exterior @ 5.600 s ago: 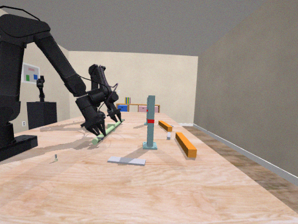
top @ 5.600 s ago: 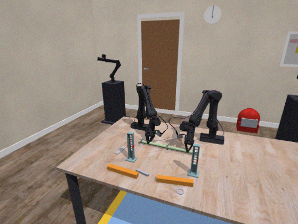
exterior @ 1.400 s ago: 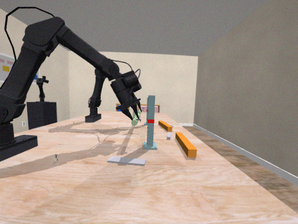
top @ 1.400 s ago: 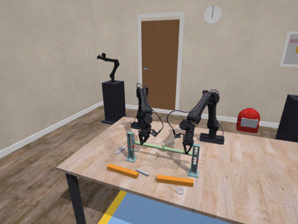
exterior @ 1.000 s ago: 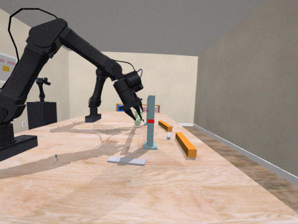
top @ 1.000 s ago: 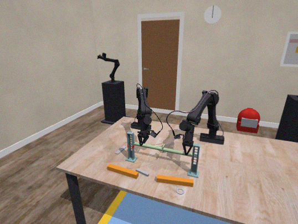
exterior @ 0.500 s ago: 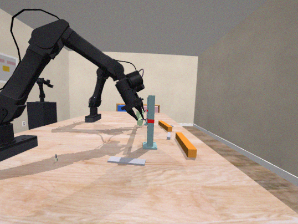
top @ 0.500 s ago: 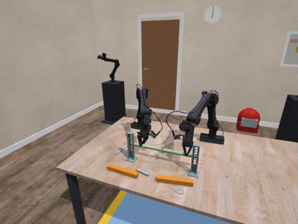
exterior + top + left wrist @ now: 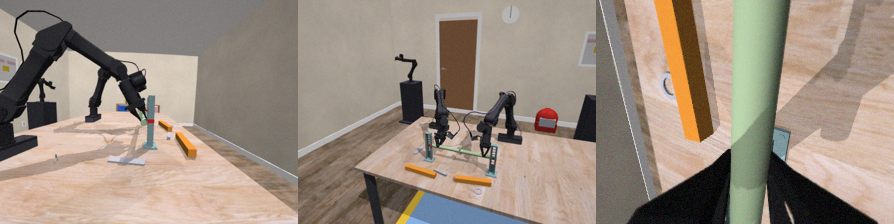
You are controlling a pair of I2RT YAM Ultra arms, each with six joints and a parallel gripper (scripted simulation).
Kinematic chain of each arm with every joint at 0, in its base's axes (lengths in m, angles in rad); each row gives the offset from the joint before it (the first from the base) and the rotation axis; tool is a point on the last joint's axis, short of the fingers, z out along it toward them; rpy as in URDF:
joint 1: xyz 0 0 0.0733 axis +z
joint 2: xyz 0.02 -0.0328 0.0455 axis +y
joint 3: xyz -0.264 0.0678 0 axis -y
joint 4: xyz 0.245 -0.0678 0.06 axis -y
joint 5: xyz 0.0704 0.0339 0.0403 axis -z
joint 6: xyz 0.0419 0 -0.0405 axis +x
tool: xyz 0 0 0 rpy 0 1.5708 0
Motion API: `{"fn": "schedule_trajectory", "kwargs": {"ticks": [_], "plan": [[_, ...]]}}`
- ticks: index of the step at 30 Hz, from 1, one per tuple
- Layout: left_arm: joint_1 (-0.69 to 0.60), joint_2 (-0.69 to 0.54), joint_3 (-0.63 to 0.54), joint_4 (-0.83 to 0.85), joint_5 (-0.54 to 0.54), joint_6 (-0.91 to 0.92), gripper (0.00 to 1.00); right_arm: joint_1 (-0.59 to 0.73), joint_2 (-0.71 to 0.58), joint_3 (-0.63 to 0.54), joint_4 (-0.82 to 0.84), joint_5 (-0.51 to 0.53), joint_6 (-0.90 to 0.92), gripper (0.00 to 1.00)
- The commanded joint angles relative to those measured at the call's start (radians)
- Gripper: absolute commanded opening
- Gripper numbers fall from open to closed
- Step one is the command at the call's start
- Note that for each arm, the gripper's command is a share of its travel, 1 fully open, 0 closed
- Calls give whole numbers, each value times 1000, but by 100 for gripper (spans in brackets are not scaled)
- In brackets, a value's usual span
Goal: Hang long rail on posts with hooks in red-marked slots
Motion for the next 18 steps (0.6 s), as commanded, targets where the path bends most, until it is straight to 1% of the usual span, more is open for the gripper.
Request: {"fn": "schedule_trajectory", "kwargs": {"ticks": [1, 18], "plan": [[8, -26, 53, 15, -11, 26, 19, -11, -16, 43, 10, 12, -16, 19], [13, -13, 75, 8, -9, 31, 19, -15, -3, 67, 2, 11, -19, 19]]}}
